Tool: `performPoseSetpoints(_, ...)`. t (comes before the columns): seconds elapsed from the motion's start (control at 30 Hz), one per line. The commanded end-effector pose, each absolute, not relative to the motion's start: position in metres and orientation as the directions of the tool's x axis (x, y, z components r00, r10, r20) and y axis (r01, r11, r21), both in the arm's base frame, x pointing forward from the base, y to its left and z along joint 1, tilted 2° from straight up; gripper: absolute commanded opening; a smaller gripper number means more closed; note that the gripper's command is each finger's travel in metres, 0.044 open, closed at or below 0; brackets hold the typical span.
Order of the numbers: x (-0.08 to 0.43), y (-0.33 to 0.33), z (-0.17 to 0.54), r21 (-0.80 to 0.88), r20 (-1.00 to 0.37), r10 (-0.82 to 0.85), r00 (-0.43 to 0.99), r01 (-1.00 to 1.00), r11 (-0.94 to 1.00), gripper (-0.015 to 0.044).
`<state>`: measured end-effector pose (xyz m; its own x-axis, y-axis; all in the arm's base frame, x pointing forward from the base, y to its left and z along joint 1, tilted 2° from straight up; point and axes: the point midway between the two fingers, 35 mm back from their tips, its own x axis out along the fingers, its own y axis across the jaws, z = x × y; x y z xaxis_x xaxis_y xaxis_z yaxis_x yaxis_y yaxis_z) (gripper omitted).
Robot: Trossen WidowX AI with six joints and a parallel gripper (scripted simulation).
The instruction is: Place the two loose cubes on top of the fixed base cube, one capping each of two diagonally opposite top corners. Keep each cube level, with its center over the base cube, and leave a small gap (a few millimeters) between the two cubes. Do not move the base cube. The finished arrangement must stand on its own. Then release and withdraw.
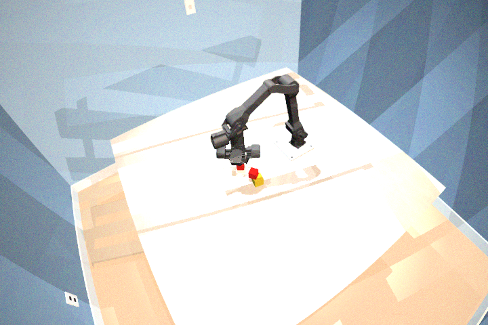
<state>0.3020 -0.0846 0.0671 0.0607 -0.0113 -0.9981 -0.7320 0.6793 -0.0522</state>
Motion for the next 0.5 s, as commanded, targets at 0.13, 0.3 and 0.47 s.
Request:
performPoseSetpoints(0.13,0.3015,-0.0837,0.0569,-0.048,-0.998,-0.008,0.058,-0.734,0.677,0.0239)
performPoseSetpoints(0.3,0.3015,-0.0837,0.0569,-0.048,-0.998,-0.008,0.058,-0.734,0.677,0.0108)
performPoseSetpoints(0.47,0.3018,-0.0838,0.0589,-0.048,-0.998,-0.008,0.058,-0.734,0.677,0.0105)
